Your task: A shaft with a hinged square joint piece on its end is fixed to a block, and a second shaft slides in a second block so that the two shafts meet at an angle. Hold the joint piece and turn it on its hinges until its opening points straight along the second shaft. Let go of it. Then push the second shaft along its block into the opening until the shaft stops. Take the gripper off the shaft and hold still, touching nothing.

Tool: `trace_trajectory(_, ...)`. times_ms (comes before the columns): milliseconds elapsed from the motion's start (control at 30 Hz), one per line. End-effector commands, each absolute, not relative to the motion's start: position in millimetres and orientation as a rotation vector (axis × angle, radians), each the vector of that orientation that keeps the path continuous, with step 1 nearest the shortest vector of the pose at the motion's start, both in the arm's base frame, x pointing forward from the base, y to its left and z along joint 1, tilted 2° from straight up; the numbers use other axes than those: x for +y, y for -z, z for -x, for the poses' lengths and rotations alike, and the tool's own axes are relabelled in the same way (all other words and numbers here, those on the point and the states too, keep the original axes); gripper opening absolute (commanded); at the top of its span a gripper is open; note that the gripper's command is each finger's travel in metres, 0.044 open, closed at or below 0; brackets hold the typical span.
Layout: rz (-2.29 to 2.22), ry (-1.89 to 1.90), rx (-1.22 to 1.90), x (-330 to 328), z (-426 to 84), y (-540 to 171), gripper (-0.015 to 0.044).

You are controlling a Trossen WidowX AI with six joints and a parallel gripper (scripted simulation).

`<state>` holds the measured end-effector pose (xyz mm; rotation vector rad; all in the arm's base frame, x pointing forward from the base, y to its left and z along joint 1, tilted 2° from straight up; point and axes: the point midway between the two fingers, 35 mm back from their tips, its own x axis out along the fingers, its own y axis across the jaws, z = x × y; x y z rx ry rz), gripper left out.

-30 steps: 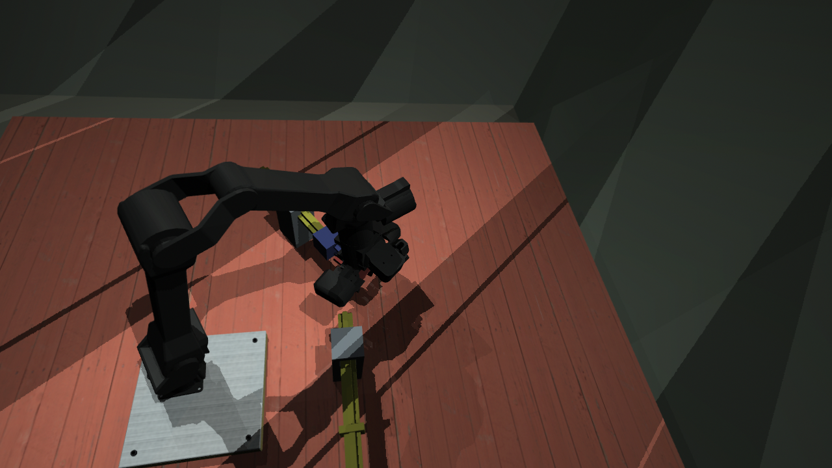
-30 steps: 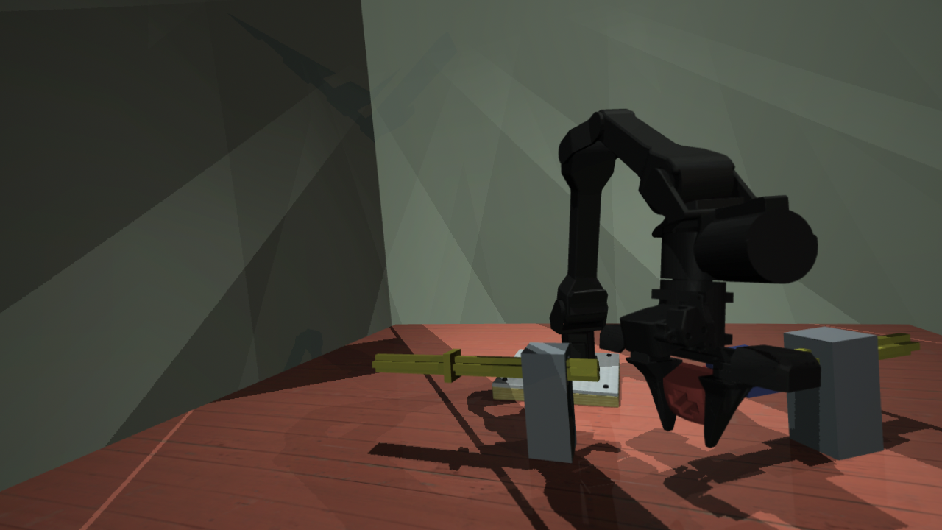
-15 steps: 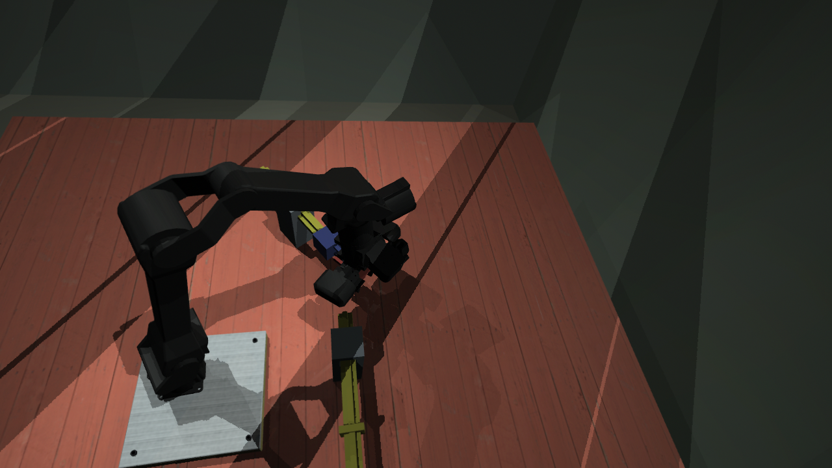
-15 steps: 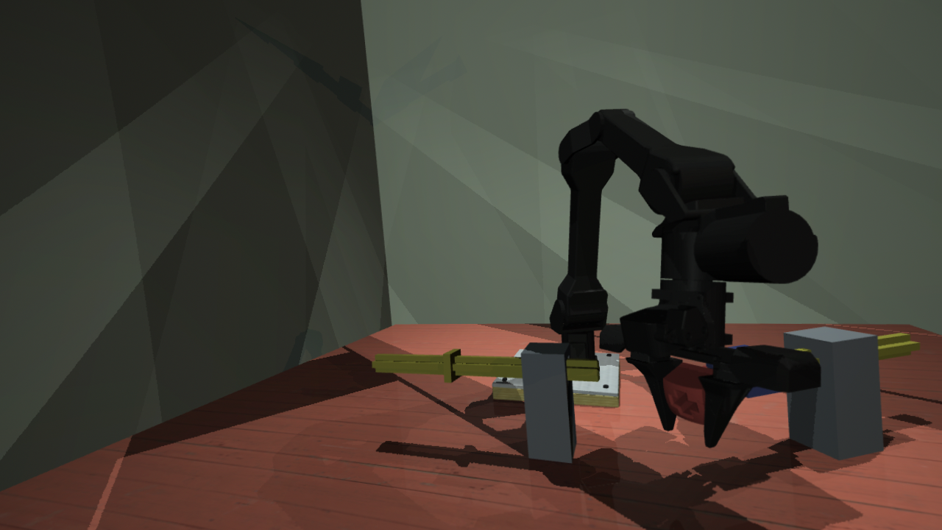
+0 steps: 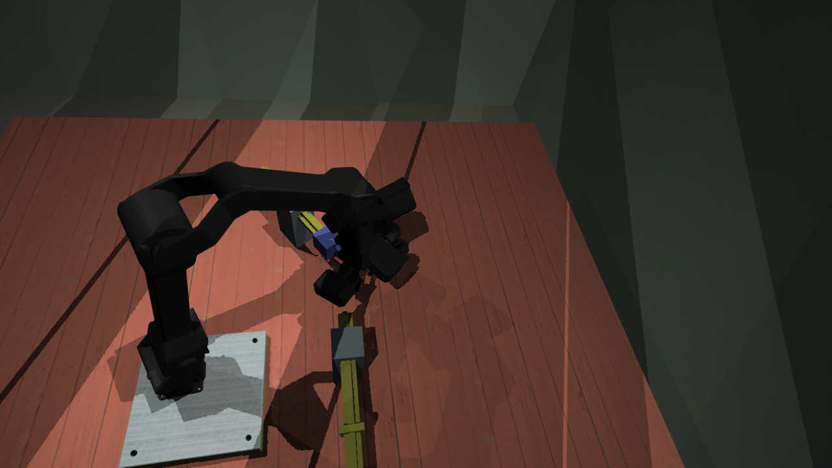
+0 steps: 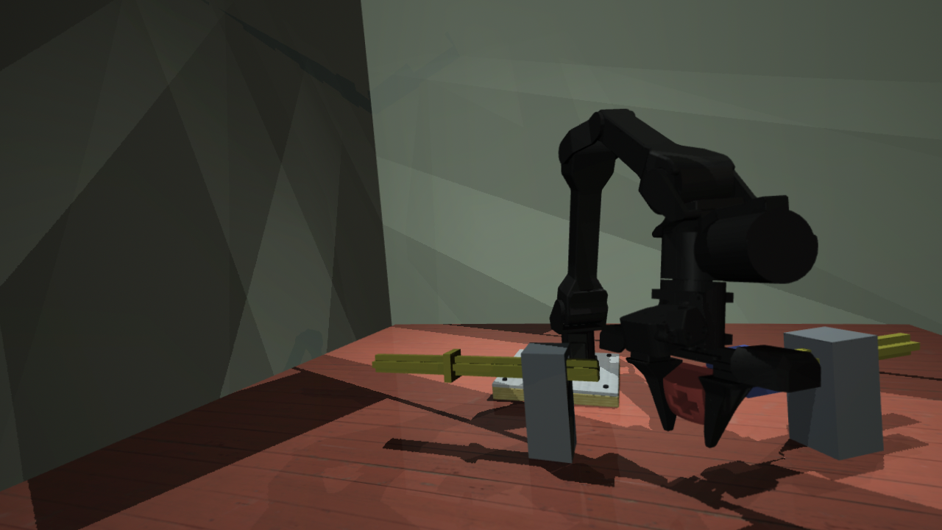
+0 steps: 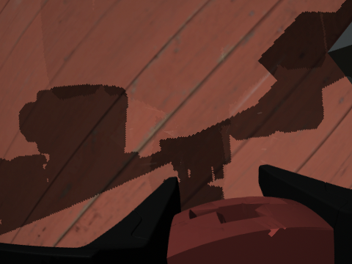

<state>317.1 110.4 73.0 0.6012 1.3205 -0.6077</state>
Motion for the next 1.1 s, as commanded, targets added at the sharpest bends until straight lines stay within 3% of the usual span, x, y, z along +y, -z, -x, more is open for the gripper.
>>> trace_trajectory(0,-0.597,0.609,1.322,110.2,-317.4,-71.4,0.0182)
trace_trajectory(300,-0.597,0.609,1.322,110.2,-317.4,-71.4,0.0182)
trace_trajectory(367,-0.601,0.608,1.32,110.4,-317.1,-73.0,0.0147)
trace_trajectory(533,-0.601,0.608,1.32,110.4,-317.1,-73.0,0.0147)
trace_trajectory(733,-0.601,0.608,1.32,110.4,-317.1,-73.0,0.0)
trace_trajectory(1067,-0.643,0.672,1.287,107.8,-314.7,-73.8,0.0)
